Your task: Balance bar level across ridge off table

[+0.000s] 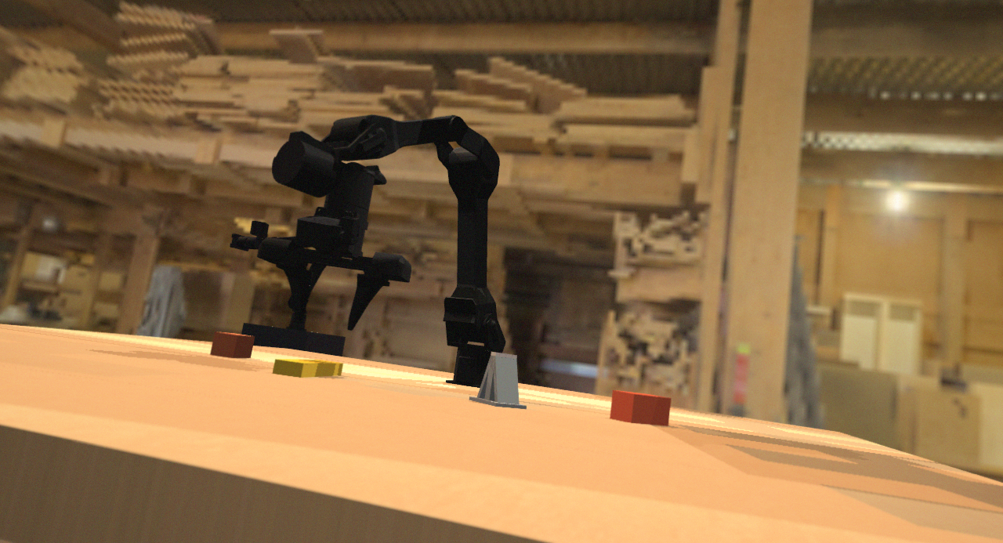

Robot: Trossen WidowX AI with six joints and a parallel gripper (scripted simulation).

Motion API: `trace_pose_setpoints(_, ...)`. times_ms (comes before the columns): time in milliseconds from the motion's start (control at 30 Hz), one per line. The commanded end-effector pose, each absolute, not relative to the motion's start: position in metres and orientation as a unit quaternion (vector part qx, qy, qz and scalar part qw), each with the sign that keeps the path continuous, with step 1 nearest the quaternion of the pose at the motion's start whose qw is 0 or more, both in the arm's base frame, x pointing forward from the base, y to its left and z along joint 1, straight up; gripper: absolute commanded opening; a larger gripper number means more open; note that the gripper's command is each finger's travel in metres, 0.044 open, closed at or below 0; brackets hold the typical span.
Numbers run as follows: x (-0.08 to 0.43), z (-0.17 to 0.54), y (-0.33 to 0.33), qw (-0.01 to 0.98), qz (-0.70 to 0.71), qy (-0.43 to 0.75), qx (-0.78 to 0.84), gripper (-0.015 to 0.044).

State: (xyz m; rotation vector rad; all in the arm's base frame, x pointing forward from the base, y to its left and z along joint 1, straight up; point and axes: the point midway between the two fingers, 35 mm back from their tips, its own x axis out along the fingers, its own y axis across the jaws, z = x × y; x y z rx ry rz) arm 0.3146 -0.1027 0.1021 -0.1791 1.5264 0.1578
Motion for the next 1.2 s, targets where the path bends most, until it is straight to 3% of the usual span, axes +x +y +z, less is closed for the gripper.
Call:
trace_pose_setpoints(0,0.312,0.078,-0.103,0.712,0.069,0.694,-0.077,0.0315)
trace_pose_setpoints(1167,0.312,0.048,-0.103,0.712,0.069,0.695,-0.077,0.0315)
